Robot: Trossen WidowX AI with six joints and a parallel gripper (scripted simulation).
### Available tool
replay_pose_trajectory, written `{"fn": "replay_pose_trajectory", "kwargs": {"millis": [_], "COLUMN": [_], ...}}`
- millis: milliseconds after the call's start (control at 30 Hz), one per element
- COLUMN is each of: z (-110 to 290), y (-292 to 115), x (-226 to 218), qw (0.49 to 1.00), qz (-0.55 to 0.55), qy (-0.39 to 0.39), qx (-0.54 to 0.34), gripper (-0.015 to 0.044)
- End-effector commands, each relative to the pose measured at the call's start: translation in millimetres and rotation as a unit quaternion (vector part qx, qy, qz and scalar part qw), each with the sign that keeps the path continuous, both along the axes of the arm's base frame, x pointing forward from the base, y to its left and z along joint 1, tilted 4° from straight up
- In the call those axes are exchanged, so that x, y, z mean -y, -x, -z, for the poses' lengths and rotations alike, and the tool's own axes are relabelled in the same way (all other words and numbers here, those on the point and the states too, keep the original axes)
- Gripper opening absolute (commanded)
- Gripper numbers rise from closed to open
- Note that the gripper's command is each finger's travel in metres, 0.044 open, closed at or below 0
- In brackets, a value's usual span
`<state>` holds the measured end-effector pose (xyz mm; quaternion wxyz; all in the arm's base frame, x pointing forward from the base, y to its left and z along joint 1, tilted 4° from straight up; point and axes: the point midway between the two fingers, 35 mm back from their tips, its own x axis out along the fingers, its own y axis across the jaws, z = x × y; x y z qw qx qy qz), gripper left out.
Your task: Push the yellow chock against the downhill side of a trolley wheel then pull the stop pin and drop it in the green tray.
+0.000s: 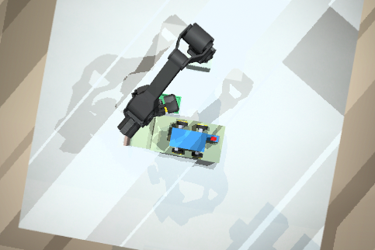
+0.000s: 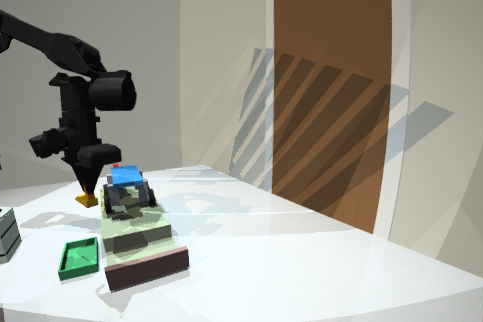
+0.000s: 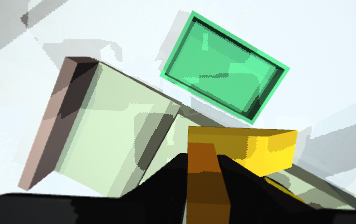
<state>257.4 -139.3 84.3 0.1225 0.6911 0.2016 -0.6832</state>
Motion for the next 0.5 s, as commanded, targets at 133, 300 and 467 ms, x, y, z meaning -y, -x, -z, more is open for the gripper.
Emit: {"fn": "replay_pose_trajectory", "kwargs": {"millis": [133,300,467], "z": [1.5,1.6,1.7], "y": [-0.4,-0.4,-1.2], "x": [1.2,1.7,1.8], "qw": [0.991,0.98,0.98], "qz": [0.135,0.197,0.199], "qy": [-0.011,-0.014,-0.014], "qx": [-0.018,-0.026,-0.027], "gripper": [0.0,0.0,0.0]}}
